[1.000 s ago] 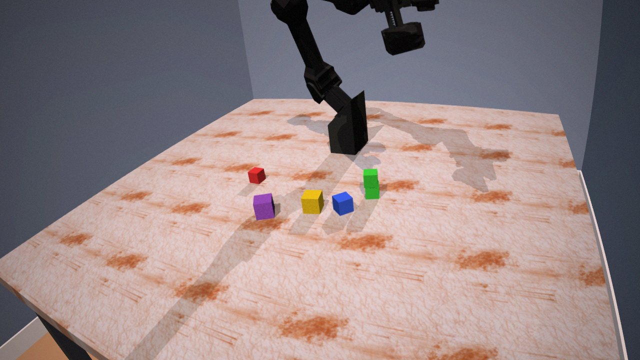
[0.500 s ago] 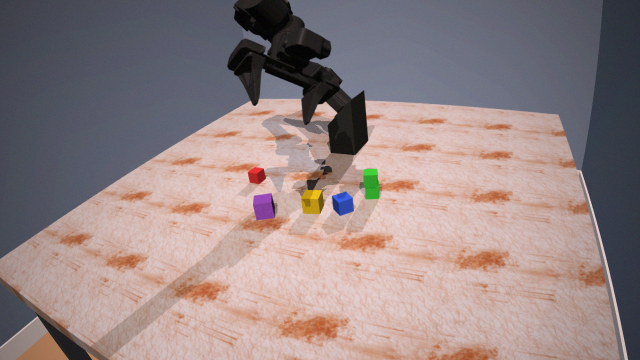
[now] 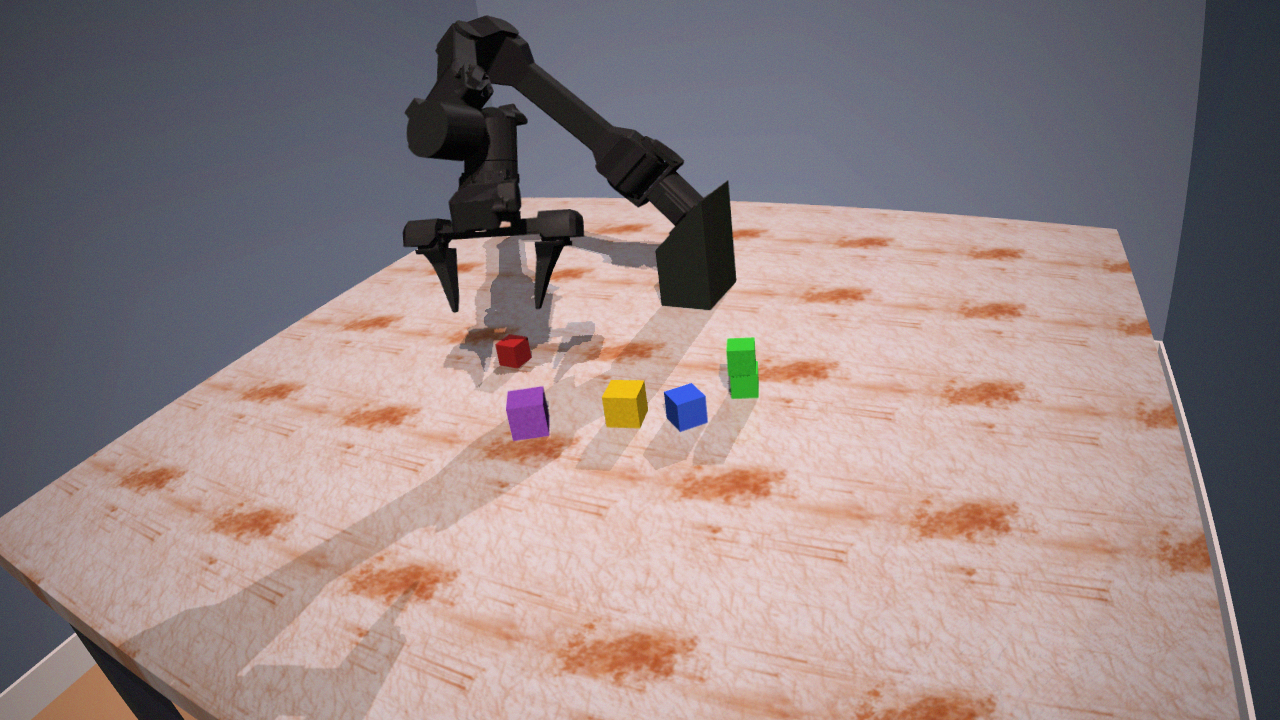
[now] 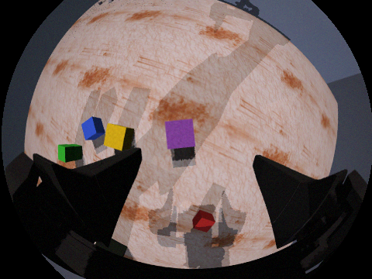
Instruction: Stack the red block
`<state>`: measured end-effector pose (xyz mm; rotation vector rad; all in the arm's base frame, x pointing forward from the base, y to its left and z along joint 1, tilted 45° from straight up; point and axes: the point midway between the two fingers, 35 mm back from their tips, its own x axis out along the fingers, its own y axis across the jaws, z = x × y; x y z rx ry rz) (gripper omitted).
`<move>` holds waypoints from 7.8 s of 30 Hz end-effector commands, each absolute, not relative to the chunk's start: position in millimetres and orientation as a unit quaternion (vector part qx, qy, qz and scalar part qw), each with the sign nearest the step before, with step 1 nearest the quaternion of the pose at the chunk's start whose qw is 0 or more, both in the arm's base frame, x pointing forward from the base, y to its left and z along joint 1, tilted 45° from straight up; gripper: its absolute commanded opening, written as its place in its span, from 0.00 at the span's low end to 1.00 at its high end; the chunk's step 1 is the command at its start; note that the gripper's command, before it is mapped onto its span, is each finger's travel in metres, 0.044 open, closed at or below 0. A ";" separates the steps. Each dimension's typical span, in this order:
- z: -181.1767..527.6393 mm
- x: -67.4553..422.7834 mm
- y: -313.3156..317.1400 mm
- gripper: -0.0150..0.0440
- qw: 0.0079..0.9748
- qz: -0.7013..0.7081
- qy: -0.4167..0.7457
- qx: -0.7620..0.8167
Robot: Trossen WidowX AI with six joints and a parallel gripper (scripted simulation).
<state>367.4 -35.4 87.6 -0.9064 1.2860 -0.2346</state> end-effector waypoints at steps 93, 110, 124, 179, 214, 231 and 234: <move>60.1 246.0 -177.1 0.25 0.655 -0.310 0.649 -0.232; 116.0 248.8 -121.5 0.25 0.656 -0.309 0.649 -0.230; 137.4 249.4 -97.9 0.25 0.655 -0.308 0.651 -0.231; -68.6 274.0 120.1 0.25 0.659 -0.300 0.653 -0.224; -119.9 261.8 86.6 0.25 0.659 -0.305 0.650 -0.225; -120.2 261.8 86.2 0.25 0.659 -0.305 0.650 -0.225; -119.6 261.9 86.9 0.25 0.659 -0.305 0.650 -0.225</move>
